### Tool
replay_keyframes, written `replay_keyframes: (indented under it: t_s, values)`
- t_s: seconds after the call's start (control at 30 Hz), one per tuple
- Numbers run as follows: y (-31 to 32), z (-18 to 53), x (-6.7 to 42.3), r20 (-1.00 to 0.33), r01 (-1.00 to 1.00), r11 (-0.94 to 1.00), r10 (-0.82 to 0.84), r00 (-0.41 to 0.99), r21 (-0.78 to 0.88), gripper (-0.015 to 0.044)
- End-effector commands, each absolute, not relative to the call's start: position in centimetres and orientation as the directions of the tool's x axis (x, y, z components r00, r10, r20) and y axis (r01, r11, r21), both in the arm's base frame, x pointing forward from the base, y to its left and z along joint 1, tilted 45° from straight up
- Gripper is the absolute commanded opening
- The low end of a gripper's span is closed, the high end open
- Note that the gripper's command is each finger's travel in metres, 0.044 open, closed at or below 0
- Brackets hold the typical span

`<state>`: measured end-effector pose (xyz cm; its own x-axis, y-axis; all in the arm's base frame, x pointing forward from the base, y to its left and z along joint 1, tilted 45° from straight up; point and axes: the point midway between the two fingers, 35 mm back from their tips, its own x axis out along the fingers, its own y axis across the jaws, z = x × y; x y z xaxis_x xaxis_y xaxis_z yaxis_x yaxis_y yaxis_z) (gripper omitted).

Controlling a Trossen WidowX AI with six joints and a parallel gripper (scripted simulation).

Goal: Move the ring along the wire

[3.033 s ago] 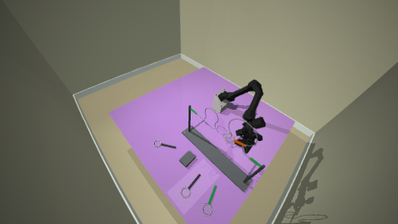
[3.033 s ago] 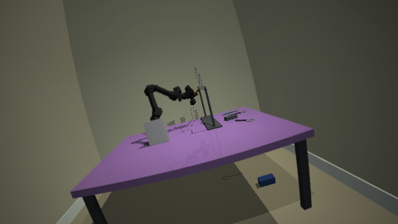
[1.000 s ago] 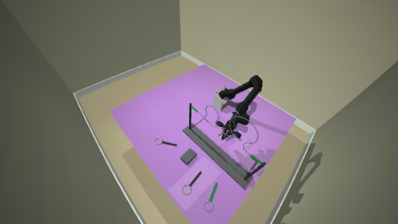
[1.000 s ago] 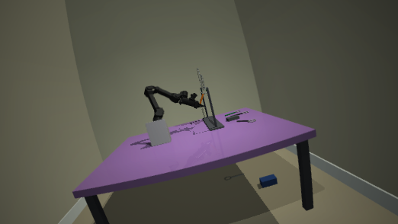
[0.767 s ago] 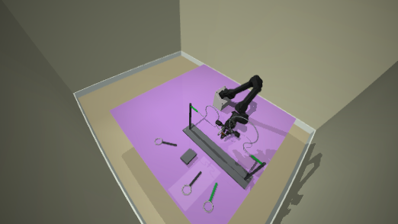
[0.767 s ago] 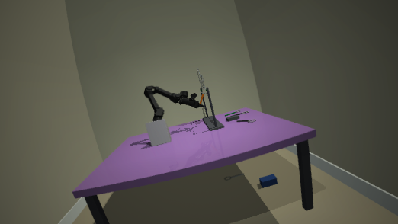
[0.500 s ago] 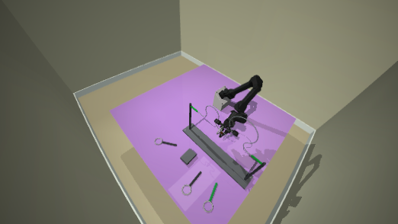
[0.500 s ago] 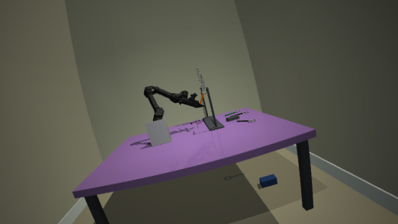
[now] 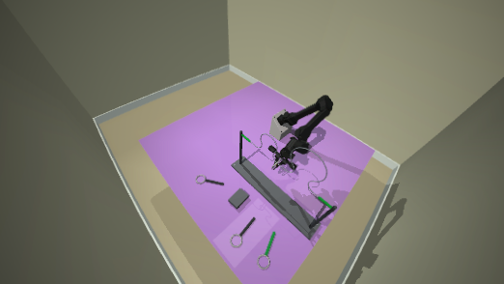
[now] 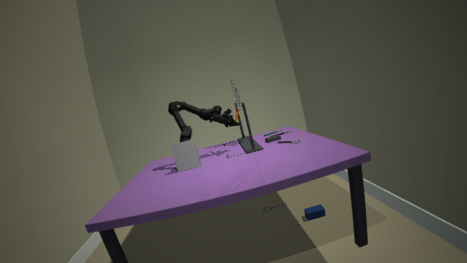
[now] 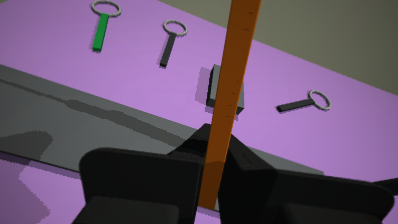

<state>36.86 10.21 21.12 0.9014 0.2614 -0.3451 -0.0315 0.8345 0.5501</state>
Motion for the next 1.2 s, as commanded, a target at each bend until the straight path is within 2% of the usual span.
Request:
replay_keyframes:
  t_s: [0.0,0.6,1.17]
  values:
    - [9.2,20.8,36.7,-0.362,-0.031,0.867,0.24,0.901,0.498,-0.015]
    - [2.7,19.1,36.1,-0.464,-0.008,0.995,0.052,0.884,0.096,-0.015]
    - [-3.8,20.2,35.4,-0.48,-0.004,0.947,-0.16,0.863,-0.321,-0.015]
